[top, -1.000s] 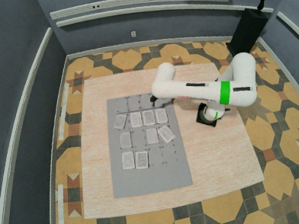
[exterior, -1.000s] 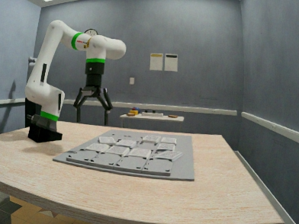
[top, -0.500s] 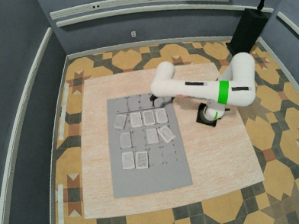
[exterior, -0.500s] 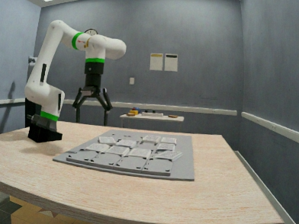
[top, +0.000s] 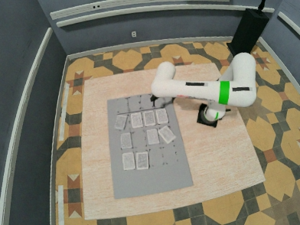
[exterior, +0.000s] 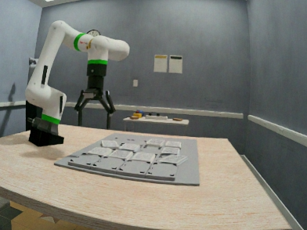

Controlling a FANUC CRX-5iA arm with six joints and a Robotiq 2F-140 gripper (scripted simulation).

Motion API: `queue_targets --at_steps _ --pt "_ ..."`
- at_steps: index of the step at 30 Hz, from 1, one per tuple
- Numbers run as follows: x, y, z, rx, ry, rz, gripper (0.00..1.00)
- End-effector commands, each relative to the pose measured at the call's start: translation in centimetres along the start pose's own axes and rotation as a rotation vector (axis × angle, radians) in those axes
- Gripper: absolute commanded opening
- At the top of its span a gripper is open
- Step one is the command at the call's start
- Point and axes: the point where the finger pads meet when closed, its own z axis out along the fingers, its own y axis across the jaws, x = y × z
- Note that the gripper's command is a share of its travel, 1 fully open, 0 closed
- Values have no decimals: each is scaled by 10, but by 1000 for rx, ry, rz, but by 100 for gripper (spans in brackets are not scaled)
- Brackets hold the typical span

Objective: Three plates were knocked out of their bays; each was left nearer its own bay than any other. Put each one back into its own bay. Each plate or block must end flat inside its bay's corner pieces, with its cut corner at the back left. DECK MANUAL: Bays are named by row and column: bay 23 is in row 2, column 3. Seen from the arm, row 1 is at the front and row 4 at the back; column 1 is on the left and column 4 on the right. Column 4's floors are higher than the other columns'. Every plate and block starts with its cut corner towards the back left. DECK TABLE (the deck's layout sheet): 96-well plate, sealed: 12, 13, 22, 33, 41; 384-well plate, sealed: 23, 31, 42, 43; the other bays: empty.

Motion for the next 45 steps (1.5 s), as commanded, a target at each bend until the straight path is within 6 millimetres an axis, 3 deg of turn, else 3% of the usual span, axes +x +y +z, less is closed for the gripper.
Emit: queue_targets --at_steps 1,16,45 --pt "0 0 -1 1 1 0 100" --pt "0 0 -1 1 1 0 100" --pt "0 -100 -1 2 1 0 100"
